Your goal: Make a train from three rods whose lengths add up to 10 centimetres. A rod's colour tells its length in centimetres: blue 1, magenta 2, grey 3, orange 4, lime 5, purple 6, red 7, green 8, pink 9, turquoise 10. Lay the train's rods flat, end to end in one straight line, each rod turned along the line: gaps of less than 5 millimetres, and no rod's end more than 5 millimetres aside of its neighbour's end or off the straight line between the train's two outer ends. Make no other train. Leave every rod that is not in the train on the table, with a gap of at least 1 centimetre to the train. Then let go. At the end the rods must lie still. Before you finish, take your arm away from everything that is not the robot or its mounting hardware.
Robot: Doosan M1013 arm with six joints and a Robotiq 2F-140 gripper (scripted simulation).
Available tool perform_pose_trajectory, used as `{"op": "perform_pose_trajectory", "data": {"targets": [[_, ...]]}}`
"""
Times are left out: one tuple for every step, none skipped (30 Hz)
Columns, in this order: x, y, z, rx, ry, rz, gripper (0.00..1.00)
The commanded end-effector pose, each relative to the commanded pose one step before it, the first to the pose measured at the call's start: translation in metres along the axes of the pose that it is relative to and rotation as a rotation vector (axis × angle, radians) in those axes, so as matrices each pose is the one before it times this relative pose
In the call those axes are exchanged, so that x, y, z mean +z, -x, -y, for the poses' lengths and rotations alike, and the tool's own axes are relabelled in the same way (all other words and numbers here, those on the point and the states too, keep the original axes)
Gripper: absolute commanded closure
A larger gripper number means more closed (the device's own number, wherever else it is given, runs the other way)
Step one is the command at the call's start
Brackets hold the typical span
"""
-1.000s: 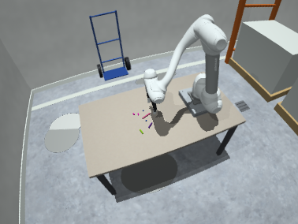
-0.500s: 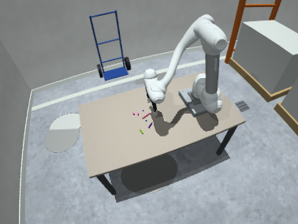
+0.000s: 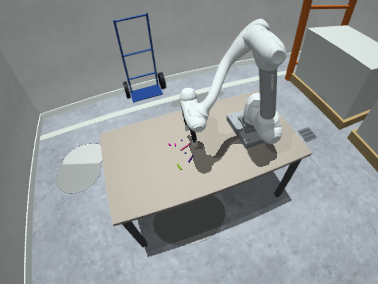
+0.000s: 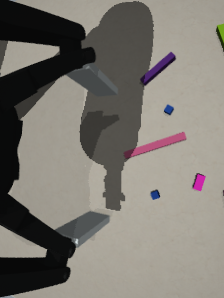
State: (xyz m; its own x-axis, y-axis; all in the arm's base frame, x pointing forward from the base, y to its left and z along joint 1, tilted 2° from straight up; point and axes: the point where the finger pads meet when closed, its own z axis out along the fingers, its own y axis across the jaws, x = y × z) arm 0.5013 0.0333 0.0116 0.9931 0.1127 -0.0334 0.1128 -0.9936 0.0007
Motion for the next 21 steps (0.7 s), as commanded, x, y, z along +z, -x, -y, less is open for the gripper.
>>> {"op": "perform_pose_trajectory", "data": {"targets": [[-0.00023, -0.04198, -0.00014, 0.00029, -0.00013, -0.00012, 0.0], [0.00022, -0.00967, 0.0001, 0.0, 0.0, 0.0, 0.0], [0.00026, -0.00827, 0.00012, 0.0, 0.0, 0.0, 0.0], [0.0, 0.0, 0.0, 0.0, 0.0, 0.0, 0.0], [0.0, 0.0, 0.0, 0.0, 0.0, 0.0, 0.0], [0.00013, -0.00334, 0.00006, 0.0, 0.0, 0.0, 0.0], [0.00002, -0.00053, 0.00001, 0.0, 0.0, 0.0, 0.0], [0.0, 0.0, 0.0, 0.0, 0.0, 0.0, 0.0], [0.0, 0.0, 0.0, 0.0, 0.0, 0.0, 0.0], [0.0, 0.0, 0.0, 0.0, 0.0, 0.0, 0.0], [0.0, 0.0, 0.0, 0.0, 0.0, 0.0, 0.0], [0.0, 0.0, 0.0, 0.0, 0.0, 0.0, 0.0], [0.0, 0.0, 0.0, 0.0, 0.0, 0.0, 0.0], [0.0, 0.0, 0.0, 0.0, 0.0, 0.0, 0.0], [0.0, 0.0, 0.0, 0.0, 0.0, 0.0, 0.0], [0.0, 0.0, 0.0, 0.0, 0.0, 0.0, 0.0], [0.0, 0.0, 0.0, 0.0, 0.0, 0.0, 0.0], [0.0, 0.0, 0.0, 0.0, 0.0, 0.0, 0.0], [0.0, 0.0, 0.0, 0.0, 0.0, 0.0, 0.0], [0.0, 0.0, 0.0, 0.0, 0.0, 0.0, 0.0], [0.0, 0.0, 0.0, 0.0, 0.0, 0.0, 0.0]]}}
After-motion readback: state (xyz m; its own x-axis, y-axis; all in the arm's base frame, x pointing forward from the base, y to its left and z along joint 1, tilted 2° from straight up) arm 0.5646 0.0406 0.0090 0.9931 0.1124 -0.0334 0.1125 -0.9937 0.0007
